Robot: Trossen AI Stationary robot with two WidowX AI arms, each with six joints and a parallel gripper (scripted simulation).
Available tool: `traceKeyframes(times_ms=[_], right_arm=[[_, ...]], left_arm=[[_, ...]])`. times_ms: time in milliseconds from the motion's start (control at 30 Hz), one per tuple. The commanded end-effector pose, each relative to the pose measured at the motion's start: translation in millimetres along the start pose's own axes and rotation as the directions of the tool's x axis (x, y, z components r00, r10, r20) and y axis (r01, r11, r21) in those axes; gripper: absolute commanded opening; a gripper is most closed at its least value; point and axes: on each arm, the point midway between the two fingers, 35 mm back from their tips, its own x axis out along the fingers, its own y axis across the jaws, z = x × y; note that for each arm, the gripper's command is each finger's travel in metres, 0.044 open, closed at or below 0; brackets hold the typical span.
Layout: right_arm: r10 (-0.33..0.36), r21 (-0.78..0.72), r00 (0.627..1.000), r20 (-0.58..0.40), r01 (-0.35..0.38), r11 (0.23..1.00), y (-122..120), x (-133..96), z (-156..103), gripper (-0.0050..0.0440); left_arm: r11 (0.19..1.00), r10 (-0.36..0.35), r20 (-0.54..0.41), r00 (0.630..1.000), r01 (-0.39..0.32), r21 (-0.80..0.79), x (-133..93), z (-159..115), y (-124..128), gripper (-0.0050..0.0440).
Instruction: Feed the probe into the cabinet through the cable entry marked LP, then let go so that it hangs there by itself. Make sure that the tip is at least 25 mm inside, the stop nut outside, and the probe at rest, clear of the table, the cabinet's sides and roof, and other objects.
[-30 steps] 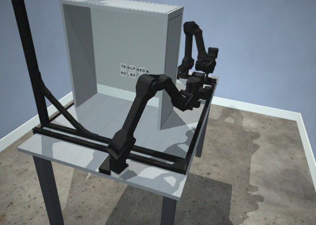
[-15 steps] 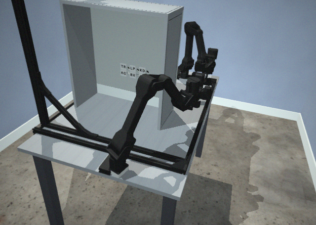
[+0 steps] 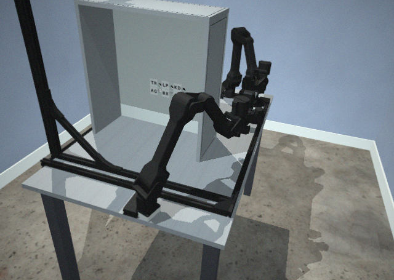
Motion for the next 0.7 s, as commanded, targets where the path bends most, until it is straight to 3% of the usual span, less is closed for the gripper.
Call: traceKeyframes(times_ms=[0,200,267,467,667], right_arm=[[0.001,0.002,1.0,0.003,-0.001,1.0,0.0,0.2,0.5,0.0],[0.001,0.002,1.0,0.003,-0.001,1.0,0.0,0.2,0.5,0.0],[0.001,0.002,1.0,0.003,-0.001,1.0,0.0,0.2,0.5,0.0],[0.001,0.002,1.0,0.003,-0.001,1.0,0.0,0.2,0.5,0.0],[0.001,0.002,1.0,0.003,-0.001,1.0,0.0,0.2,0.5,0.0]], left_arm=[[1.0,0.002,-0.002,1.0,-0.002,-0.002,5.1,-2.1,0.8,0.044],[1.0,0.002,-0.002,1.0,-0.002,-0.002,5.1,-2.1,0.8,0.0296],[1.0,0.002,-0.002,1.0,-0.002,-0.002,5.1,-2.1,0.8,0.0296],[1.0,0.002,-0.002,1.0,-0.002,-0.002,5.1,-2.1,0.8,0.0152],[1.0,0.002,-0.002,1.0,-0.002,-0.002,5.1,-2.1,0.8,0.0119]])
